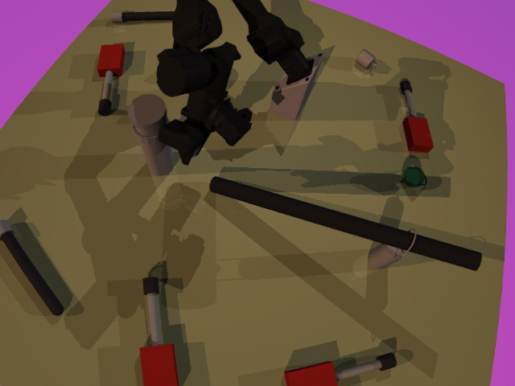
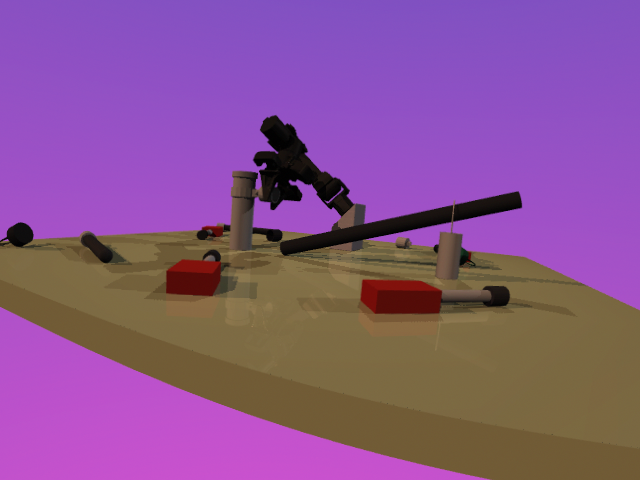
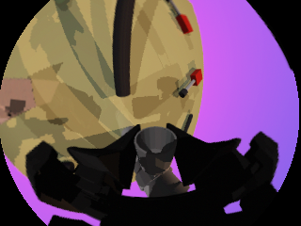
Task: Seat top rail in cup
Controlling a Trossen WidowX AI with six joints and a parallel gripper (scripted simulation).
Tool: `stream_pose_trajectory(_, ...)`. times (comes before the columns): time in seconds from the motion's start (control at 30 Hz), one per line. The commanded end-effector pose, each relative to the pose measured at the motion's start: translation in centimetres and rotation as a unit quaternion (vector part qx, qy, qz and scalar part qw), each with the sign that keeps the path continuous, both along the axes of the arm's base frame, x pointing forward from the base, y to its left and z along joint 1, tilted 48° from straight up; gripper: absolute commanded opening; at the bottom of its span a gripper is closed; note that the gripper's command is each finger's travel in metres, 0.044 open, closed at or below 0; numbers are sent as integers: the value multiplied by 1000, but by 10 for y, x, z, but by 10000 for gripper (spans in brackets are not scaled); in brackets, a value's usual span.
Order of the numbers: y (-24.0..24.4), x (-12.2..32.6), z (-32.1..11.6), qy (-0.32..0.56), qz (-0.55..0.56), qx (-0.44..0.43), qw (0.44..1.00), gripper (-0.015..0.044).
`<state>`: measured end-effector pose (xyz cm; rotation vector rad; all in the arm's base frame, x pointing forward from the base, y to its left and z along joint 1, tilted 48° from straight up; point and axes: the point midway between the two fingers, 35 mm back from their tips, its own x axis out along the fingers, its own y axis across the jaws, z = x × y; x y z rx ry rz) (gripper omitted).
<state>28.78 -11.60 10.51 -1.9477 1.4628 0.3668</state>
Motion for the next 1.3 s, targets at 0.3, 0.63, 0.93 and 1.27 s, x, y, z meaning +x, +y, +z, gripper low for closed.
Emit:
stream_pose_trajectory(0.3, 0, 0, 0, 0, 0, 0, 1000, 210)
stream_pose_trajectory(0.63, 23, 7, -2, 2, 2, 5, 1000, 440)
stream_pose_trajectory(0.93, 55, 13, -3, 3, 7, 5, 1000, 440)
stream_pose_trajectory(1.27, 107, 28, -11, -190, -152, 127, 962, 440)
